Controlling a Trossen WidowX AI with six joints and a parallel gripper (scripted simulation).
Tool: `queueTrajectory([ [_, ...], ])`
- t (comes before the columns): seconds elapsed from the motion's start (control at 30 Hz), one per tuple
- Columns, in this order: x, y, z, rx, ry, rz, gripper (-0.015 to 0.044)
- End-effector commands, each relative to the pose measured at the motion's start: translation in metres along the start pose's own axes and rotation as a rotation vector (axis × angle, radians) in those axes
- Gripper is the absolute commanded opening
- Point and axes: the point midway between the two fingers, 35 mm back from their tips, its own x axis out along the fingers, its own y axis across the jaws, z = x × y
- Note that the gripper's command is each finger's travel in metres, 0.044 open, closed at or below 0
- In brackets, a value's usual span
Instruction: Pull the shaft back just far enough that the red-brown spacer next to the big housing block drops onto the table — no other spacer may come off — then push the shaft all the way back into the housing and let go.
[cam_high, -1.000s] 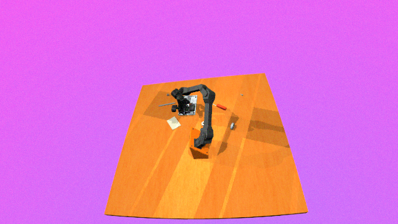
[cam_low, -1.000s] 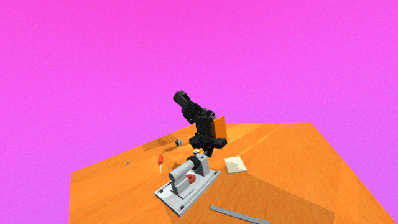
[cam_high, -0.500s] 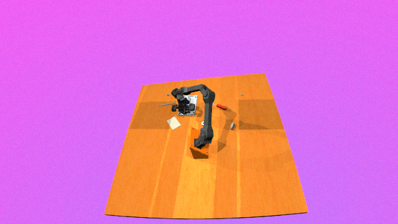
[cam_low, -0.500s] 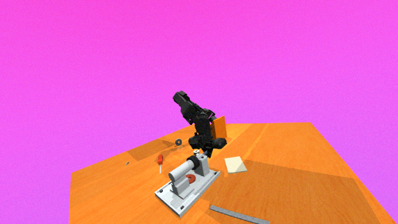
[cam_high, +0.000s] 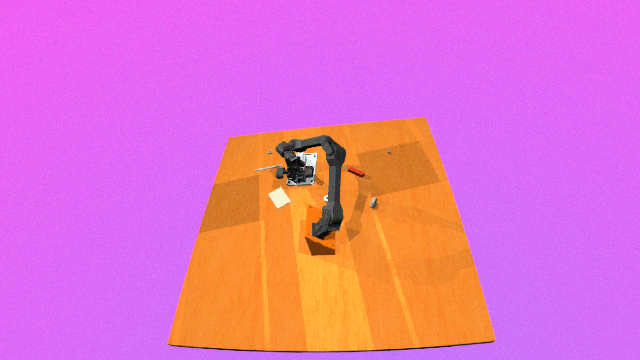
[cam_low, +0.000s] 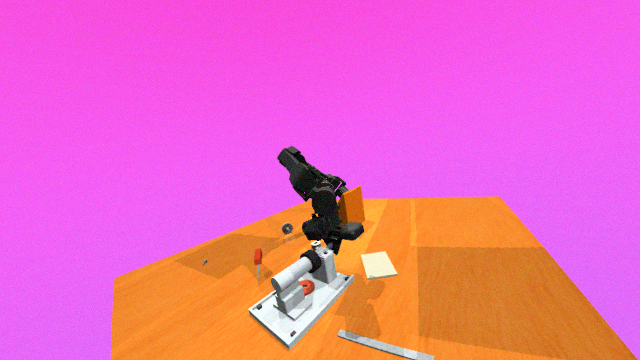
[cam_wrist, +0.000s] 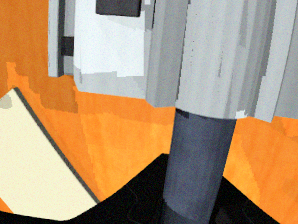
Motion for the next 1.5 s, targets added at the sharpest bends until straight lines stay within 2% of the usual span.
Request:
queueTrajectory([
  [0.0, -0.001, -0.001, 0.003, 0.001, -0.006, -0.002, 0.0],
  [1.47, -0.001, -0.001, 0.016, 0.002, -0.006, -0.002, 0.0],
])
